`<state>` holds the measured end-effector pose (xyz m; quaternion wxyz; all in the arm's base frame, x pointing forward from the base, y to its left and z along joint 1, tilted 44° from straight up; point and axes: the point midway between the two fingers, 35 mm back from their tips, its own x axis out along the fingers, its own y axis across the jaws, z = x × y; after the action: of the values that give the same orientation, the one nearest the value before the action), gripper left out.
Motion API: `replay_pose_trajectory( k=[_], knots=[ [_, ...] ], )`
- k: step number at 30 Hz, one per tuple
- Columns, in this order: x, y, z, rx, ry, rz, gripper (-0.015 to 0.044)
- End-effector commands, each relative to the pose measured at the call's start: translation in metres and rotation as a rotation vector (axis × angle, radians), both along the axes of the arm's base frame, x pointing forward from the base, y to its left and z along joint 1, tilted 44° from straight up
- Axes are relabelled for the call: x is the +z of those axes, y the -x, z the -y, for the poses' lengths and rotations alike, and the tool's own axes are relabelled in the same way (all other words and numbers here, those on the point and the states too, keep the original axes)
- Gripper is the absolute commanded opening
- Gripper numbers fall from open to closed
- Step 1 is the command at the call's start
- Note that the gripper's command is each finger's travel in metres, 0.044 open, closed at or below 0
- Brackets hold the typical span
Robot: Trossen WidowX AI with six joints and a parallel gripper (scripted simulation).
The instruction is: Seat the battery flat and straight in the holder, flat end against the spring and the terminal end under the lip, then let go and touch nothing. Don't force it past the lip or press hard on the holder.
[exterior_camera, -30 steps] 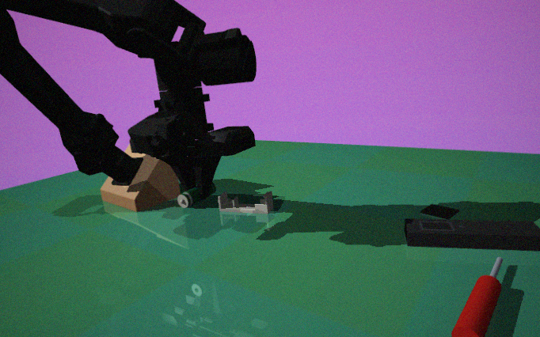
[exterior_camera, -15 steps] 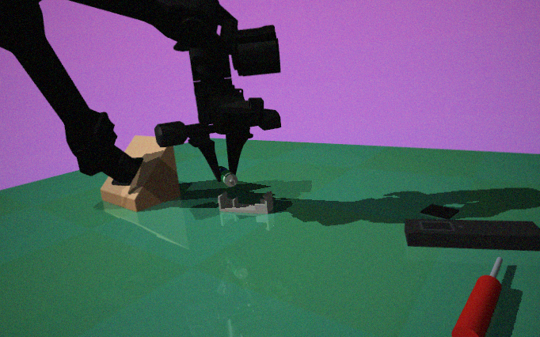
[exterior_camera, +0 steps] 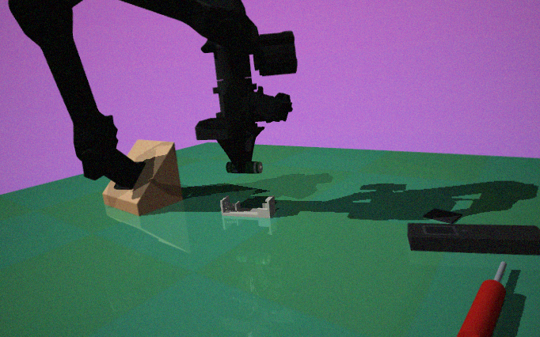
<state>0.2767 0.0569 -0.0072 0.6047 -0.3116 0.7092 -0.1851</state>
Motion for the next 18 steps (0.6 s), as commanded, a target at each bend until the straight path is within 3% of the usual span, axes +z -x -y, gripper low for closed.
replay_pose_trajectory(
  k=[1, 18],
  knots=[
    [-0.002, 0.0, -0.001, 0.023, -0.005, -0.03, 0.0063],
    [-0.024, -0.003, 0.015, 0.122, -0.056, 0.086, 0.0063]
  ],
)
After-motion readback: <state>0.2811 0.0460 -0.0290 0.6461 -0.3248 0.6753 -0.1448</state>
